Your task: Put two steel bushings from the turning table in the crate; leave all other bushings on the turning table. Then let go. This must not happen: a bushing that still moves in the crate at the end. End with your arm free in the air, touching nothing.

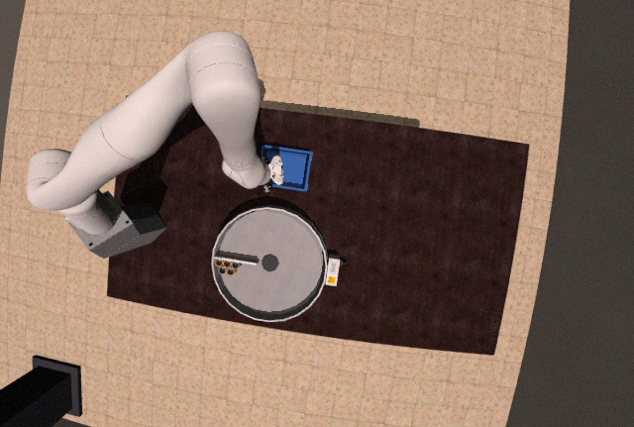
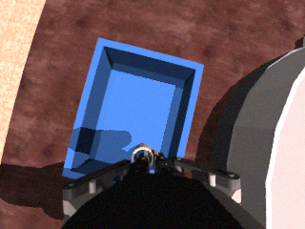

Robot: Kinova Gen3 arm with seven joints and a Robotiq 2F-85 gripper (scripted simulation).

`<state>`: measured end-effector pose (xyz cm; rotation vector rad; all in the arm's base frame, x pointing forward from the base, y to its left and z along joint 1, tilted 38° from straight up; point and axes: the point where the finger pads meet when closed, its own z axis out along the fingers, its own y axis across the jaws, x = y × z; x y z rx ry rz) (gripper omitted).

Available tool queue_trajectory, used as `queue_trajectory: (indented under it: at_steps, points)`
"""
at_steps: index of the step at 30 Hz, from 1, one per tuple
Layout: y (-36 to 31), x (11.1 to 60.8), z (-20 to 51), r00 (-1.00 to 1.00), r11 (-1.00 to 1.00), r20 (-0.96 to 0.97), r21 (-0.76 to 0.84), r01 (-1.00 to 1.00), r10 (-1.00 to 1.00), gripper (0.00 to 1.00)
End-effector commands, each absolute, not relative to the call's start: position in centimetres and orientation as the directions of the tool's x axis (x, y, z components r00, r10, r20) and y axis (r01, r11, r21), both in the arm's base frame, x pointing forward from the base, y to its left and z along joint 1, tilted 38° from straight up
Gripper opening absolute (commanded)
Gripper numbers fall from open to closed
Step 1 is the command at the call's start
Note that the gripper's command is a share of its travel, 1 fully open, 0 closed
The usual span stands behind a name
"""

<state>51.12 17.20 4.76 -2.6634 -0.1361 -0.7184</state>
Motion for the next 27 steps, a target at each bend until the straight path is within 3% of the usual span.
queue_trajectory:
  at_steps: [1,27]
  points:
    - [17.36,51.44,4.84,0.860,-0.923,0.510,-0.333,0.194,-0.004,0.00]
    - [17.40,51.49,4.77,0.859,-0.922,0.512,-0.334,0.196,-0.003,0.00]
